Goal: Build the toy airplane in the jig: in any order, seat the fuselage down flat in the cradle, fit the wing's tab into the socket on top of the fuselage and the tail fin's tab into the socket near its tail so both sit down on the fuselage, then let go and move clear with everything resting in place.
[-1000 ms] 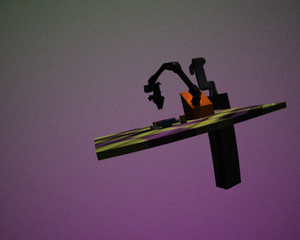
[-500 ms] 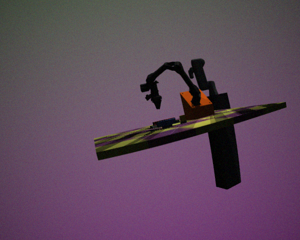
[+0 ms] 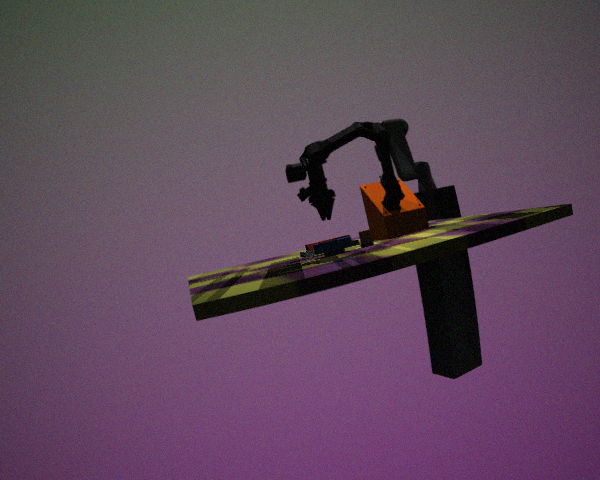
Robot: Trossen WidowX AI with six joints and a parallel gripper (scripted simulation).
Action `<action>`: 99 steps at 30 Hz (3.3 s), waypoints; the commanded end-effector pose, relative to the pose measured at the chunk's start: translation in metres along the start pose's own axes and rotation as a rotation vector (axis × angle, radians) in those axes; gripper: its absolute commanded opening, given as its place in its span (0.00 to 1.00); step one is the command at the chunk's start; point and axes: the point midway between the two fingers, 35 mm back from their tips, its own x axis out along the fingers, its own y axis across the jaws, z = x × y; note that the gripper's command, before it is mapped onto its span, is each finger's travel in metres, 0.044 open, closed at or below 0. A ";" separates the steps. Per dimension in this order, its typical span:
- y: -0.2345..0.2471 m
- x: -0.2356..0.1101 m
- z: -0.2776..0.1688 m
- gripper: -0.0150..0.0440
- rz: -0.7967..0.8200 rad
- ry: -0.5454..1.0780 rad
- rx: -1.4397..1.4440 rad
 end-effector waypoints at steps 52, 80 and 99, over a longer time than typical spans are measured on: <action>0.004 0.099 -0.003 0.69 0.011 0.003 0.019; 0.002 0.057 0.003 0.25 -0.004 0.005 0.015; 0.002 -0.003 0.002 0.25 0.001 0.003 0.019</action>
